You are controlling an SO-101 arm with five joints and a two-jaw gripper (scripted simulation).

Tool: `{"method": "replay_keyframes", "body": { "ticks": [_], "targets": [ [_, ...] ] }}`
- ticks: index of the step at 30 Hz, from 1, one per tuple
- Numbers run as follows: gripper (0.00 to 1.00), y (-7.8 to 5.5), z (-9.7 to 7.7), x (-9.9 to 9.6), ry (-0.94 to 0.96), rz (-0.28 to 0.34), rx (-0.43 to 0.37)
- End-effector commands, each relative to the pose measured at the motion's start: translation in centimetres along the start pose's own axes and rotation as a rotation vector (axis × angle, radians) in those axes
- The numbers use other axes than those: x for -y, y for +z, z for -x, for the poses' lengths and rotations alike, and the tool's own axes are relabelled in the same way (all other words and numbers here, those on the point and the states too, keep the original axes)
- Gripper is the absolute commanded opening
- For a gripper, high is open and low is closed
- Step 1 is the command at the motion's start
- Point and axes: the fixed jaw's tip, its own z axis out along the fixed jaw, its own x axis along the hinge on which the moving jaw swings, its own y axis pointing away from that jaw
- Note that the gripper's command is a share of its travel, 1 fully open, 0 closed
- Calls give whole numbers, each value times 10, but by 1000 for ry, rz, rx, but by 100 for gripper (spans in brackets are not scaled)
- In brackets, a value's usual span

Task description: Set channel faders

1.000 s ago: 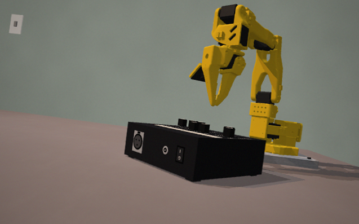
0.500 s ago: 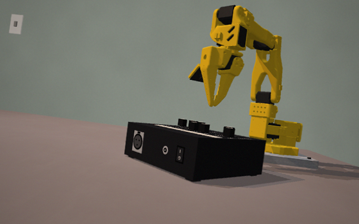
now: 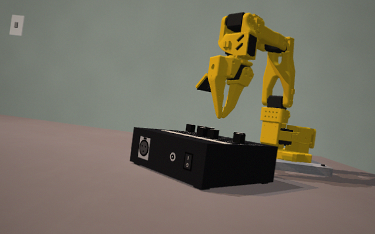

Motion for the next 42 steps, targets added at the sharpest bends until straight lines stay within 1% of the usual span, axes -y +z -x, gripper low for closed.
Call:
{"method": "replay_keyframes", "body": {
  "ticks": [1, 6, 14, 24, 42],
  "targets": [
    [0, 7, 2, 0, 3, -14, 4],
    [0, 10, 2, 0, 3, -17, 6],
    [0, 10, 2, 0, 4, -17, 6],
    [0, 15, 3, 2, 5, -17, 6],
    [0, 13, 3, 1, 5, -17, 6]
  ]
}}
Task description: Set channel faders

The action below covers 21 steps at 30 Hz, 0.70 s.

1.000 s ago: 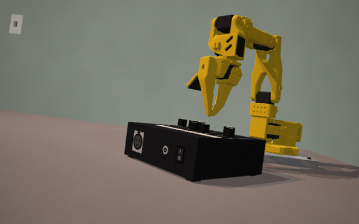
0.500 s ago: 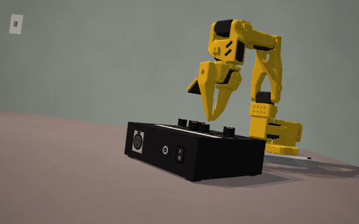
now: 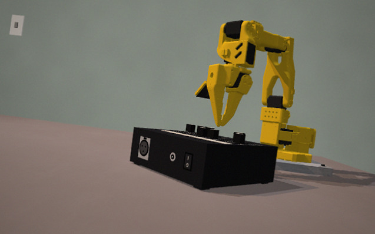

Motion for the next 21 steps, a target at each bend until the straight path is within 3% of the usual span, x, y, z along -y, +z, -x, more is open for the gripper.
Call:
{"method": "replay_keyframes", "body": {
  "ticks": [1, 21],
  "targets": [
    [0, 0, 2, 0, 3, -8, 2],
    [0, -2, 2, 0, 3, -8, 2]
  ]
}}
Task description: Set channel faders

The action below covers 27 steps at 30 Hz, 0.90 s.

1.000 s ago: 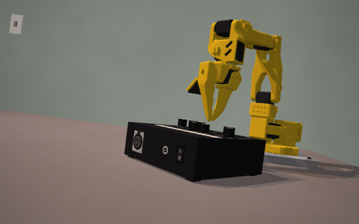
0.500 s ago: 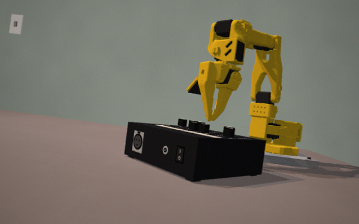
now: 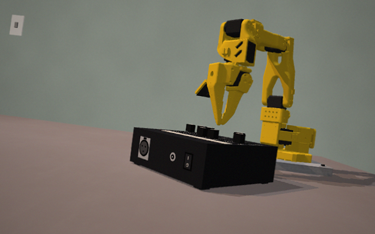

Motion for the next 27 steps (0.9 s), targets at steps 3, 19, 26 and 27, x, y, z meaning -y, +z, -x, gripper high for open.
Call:
{"method": "replay_keyframes", "body": {
  "ticks": [3, 19, 26, 27],
  "targets": [
    [0, 0, 2, 0, 3, -7, 2],
    [0, 11, 2, -1, 3, -7, 2],
    [0, 15, 2, 0, 3, -7, 2],
    [0, 16, 2, 0, 3, -7, 2]
  ]
}}
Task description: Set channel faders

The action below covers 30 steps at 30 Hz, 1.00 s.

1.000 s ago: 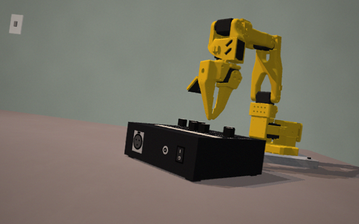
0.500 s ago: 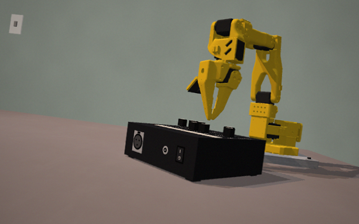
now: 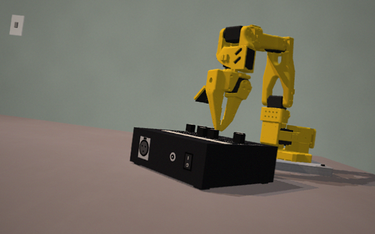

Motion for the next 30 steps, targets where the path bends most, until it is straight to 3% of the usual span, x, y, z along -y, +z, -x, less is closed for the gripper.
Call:
{"method": "replay_keyframes", "body": {
  "ticks": [1, 30],
  "targets": [
    [0, 5, 2, 1, 3, -15, 5],
    [0, 10, 3, 1, 4, -15, 5]
  ]
}}
